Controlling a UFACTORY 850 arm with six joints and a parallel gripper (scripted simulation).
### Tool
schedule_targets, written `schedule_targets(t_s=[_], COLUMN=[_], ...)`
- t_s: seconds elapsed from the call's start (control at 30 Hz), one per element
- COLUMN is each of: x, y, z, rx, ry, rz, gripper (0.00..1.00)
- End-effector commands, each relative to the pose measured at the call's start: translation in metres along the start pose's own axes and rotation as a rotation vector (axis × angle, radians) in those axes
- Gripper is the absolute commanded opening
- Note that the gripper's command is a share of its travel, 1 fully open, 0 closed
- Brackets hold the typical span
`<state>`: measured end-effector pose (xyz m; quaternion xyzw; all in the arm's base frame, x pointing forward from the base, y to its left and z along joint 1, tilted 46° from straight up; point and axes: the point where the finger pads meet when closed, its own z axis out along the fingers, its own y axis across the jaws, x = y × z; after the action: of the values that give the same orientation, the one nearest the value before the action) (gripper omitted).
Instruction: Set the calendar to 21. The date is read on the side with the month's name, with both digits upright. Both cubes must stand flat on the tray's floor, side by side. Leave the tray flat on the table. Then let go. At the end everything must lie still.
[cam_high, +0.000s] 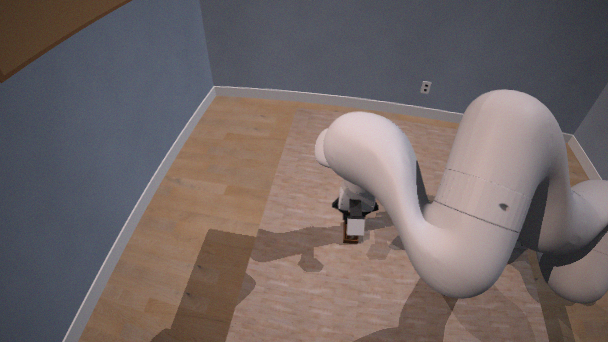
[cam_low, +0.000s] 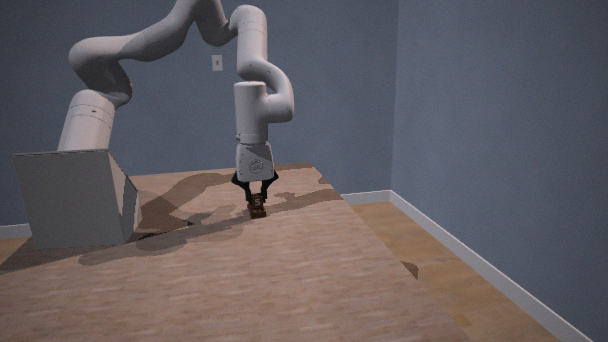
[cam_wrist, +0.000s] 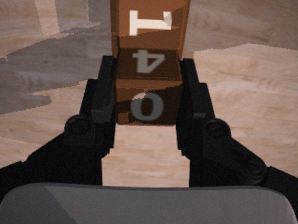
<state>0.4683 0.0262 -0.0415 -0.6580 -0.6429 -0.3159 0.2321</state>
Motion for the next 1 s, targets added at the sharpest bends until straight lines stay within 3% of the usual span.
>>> schedule_targets(t_s=[0.0,0.97], x=[-0.0002,-0.0002], y=[0.0007,0.0007], z=[0.0026,0.0094], rx=[-0.001,-0.001], ry=[0.0,0.0], rz=[0.0,0.0], gripper=[0.29,0.29])
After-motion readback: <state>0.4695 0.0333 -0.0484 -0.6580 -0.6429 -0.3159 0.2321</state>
